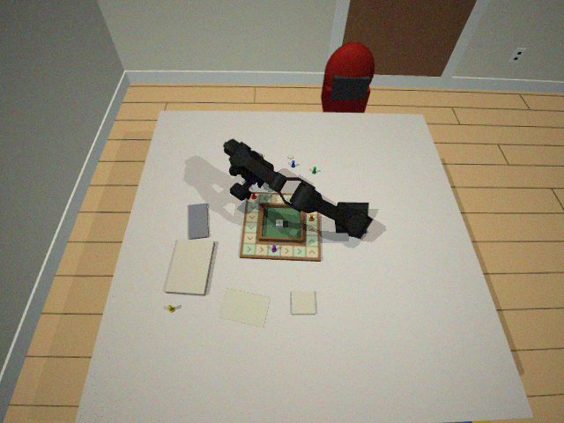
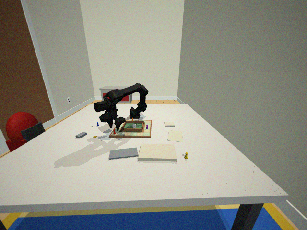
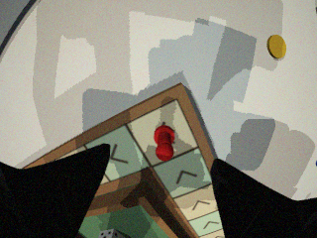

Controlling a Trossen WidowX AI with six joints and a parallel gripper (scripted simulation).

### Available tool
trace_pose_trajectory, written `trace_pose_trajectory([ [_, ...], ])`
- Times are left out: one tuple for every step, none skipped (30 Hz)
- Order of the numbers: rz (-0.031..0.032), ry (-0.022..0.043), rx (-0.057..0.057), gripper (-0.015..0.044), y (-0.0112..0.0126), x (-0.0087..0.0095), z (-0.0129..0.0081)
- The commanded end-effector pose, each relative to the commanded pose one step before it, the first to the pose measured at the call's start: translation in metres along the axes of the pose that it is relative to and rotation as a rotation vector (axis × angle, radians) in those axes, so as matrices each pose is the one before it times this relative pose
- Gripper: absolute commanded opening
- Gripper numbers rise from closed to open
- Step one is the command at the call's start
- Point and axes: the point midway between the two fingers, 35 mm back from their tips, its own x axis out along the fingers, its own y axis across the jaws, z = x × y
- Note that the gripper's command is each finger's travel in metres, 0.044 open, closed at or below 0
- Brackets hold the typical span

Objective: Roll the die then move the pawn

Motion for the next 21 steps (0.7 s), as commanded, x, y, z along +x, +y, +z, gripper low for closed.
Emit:
trace_pose_trajectory([
  [0.00074, -0.01256, -0.0010, 0.0420, -0.00285, -0.02712, 0.00166],
  [0.00000, 0.00000, 0.0000, 0.0440, 0.00000, 0.00000, 0.00000],
  [0.00000, 0.00000, 0.0000, 0.0440, 0.00000, 0.00000, 0.00000],
  [-0.00028, -0.00040, -0.0050, 0.0440, -0.00031, -0.00163, -0.00174],
  [-0.00084, -0.00114, -0.0150, 0.0440, -0.00091, -0.00481, -0.00531],
  [-0.00136, -0.00174, -0.0250, 0.0440, -0.00141, -0.00771, -0.00910],
  [-0.00162, -0.00189, -0.0313, 0.0440, -0.00153, -0.00911, -0.01184],
  [-0.00151, -0.00159, -0.0314, 0.0440, -0.00119, -0.00849, -0.01232],
  [-0.00136, -0.00131, -0.0315, 0.0440, -0.00079, -0.00783, -0.01272],
  [-0.00120, -0.00104, -0.0315, 0.0440, -0.00036, -0.00714, -0.01307],
  [-0.00101, -0.00080, -0.0316, 0.0440, 0.00011, -0.00643, -0.01337],
  [-0.00080, -0.00058, -0.0316, 0.0440, 0.00061, -0.00571, -0.01361],
  [-0.00057, -0.00039, -0.0317, 0.0440, 0.00113, -0.00498, -0.01380],
  [-0.00033, -0.00023, -0.0316, 0.0440, 0.00166, -0.00422, -0.01386],
  [-0.00008, -0.00009, -0.0318, 0.0440, 0.00221, -0.00349, -0.01398],
  [0.00018, 0.00002, -0.0319, 0.0440, 0.00276, -0.00273, -0.01398],
  [0.00045, 0.00010, -0.0320, 0.0440, 0.00331, -0.00196, -0.01392],
  [-0.00324, -0.01888, 0.0818, 0.0440, -0.01034, 0.00218, 0.03752],
  [0.00000, 0.00000, 0.0000, 0.0440, 0.00000, 0.00000, 0.00000],
  [0.00000, 0.00000, 0.0000, 0.0440, 0.00000, 0.00000, 0.00000],
  [0.00000, 0.00000, 0.0000, 0.0440, 0.00000, 0.00000, 0.00000],
])
